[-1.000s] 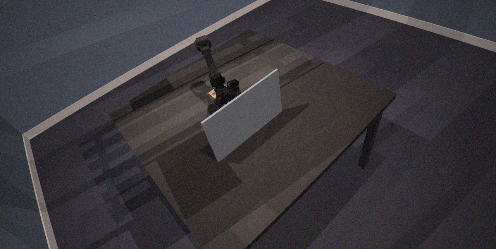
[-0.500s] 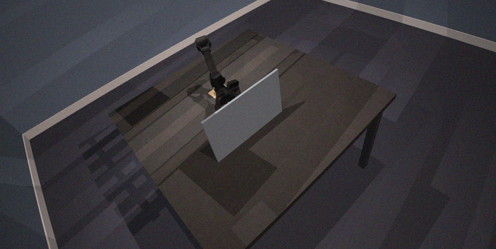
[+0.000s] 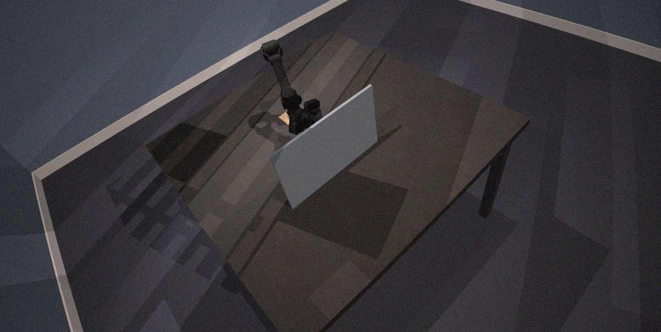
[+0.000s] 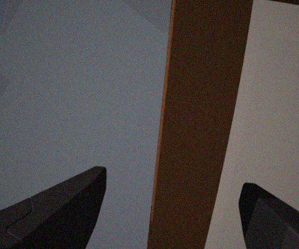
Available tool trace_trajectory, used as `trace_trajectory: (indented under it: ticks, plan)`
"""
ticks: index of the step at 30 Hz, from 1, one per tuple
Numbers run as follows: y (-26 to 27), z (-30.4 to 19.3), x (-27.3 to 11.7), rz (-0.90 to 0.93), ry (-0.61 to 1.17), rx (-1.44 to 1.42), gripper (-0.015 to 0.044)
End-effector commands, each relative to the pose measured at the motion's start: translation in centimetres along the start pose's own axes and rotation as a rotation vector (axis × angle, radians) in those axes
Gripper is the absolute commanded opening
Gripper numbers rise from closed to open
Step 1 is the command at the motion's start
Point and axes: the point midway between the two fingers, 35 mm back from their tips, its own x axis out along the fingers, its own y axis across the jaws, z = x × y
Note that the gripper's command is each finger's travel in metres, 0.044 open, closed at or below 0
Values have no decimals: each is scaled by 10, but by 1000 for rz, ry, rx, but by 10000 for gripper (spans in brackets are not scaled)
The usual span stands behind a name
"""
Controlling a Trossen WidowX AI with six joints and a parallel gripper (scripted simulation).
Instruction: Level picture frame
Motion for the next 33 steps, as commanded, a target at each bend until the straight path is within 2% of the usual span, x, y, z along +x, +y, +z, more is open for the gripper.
trace_trajectory:
  ticks: [1, 22, 29, 33]
  plan:
    - [-2, 1, 1, -4, -3, -2, 260]
    - [-2, 1, 1, -4, -3, -2, 260]
    - [-2, 1, 1, -4, -3, -2, 76]
    - [-2, 1, 1, -4, -3, -2, 50]
